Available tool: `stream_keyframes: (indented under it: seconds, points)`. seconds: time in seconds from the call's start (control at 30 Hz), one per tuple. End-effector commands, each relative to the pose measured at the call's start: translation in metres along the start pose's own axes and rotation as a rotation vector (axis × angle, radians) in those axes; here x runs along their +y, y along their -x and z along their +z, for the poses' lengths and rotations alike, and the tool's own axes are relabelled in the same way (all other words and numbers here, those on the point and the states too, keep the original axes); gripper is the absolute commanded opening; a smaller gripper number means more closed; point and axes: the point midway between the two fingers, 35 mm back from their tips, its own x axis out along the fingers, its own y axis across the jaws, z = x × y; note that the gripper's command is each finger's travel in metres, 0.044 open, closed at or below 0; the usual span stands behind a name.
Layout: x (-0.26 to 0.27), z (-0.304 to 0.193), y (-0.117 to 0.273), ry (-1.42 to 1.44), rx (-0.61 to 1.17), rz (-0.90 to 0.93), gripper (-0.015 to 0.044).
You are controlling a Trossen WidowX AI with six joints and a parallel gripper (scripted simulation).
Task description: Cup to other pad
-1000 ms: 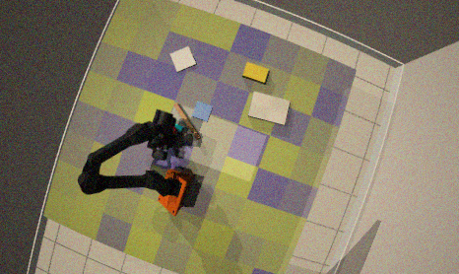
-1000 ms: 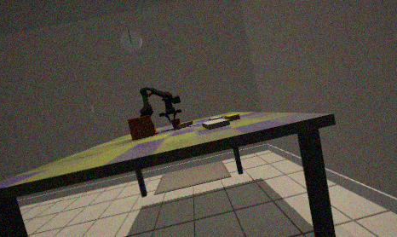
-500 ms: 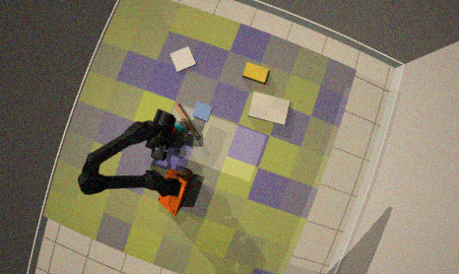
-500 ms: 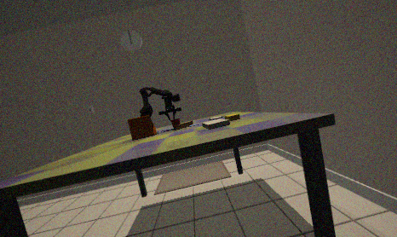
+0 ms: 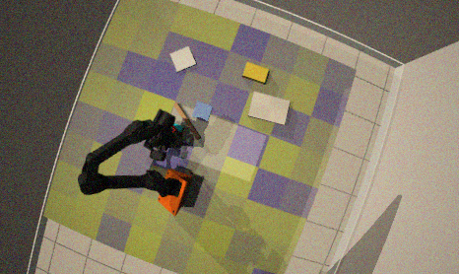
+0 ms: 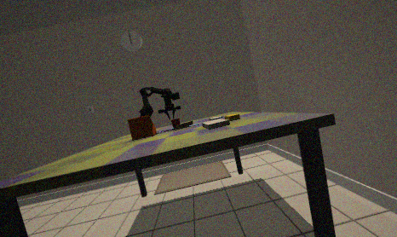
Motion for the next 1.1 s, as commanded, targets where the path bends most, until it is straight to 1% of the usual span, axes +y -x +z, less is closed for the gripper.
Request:
stream_keyframes:
  seconds: [0.0, 0.4, 0.67, 0.8, 1.07]
  points:
    - [0.001, 0.0, 0.006, 0.006, -0.005, 0.005, 0.0128]
    - [-0.002, 0.0, 0.016, 0.005, -0.001, 0.005, 0.0128]
    - [-0.002, 0.0, 0.012, -0.002, 0.004, 0.0, 0.0338]
    - [-0.002, 0.0, 0.018, -0.001, 0.002, 0.001, 0.044]
    - [-0.001, 0.002, 0.044, 0.0, -0.006, 0.003, 0.044]
